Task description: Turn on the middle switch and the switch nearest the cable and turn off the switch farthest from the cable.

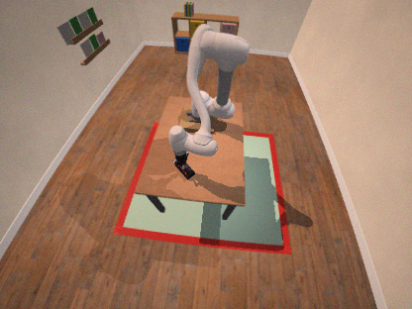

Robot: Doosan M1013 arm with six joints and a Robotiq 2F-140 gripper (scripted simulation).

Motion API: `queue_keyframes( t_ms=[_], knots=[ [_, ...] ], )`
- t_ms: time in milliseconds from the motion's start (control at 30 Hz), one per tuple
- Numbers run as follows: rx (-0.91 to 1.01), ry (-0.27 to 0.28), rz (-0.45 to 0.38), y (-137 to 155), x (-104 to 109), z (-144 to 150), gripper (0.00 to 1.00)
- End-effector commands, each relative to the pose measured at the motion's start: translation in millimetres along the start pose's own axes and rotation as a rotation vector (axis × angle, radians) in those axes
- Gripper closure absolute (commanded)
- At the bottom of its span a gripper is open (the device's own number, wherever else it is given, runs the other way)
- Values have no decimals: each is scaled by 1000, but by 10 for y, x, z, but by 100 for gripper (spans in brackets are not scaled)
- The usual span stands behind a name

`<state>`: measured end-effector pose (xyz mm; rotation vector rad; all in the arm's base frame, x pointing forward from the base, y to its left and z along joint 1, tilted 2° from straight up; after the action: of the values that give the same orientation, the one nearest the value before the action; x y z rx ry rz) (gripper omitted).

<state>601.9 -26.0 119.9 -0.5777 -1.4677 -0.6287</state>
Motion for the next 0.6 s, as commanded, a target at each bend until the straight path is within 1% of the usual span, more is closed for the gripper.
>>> queue_keyframes(
  t_ms=[0,567],
  knots=[
    [-1,3,0,11,-63,21,100],
    [-1,3,0,11,-94,21,100]
  ],
)
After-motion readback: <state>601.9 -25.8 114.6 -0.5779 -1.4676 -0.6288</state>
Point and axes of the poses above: the point where the finger pads meet when closed, its own x axis back along the fingers, its own z axis across the jaws, y = z × x, the point moved 8 cm from there along x, back along the fingers, and after that the axes turned 5 degrees about -x, right-handed, at the moved point
